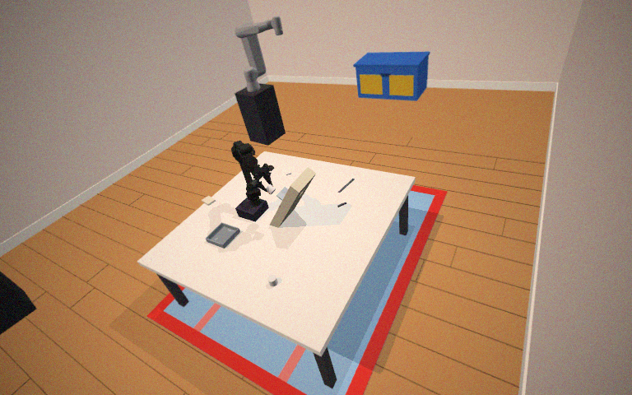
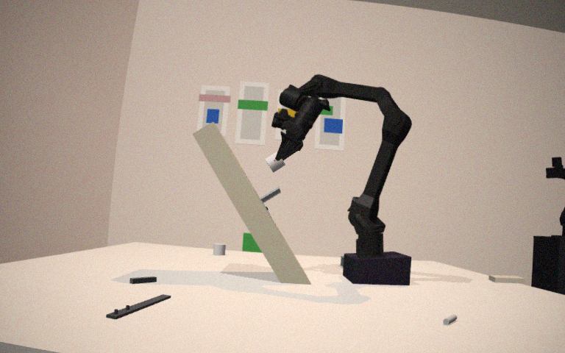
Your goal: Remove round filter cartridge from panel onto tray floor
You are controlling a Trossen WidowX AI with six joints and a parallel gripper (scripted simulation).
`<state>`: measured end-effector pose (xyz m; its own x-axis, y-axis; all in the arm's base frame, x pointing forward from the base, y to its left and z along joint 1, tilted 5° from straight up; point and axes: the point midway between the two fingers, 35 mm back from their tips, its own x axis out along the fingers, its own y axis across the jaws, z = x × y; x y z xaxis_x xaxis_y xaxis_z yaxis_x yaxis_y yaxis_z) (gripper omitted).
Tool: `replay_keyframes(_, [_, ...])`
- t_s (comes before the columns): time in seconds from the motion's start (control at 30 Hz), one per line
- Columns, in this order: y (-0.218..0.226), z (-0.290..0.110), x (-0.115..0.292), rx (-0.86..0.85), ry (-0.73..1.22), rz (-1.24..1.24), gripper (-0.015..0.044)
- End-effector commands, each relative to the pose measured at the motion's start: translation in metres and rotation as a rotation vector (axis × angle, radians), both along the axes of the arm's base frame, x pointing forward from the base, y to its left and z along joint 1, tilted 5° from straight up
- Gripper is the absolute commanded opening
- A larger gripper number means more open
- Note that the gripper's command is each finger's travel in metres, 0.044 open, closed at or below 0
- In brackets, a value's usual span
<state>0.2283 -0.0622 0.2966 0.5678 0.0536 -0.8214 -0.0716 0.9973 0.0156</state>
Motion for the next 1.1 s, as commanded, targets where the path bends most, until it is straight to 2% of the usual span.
replay_keyframes(0.0, [-0.016,-0.005,-0.003,0.004,0.007,-0.084,0.0000])
replay_keyframes(0.5, [-0.084,-0.026,-0.028,0.034,0.017,-0.471,0.0000])
replay_keyframes(1.07, [-0.147,-0.050,-0.081,0.065,0.014,-0.905,0.0000])
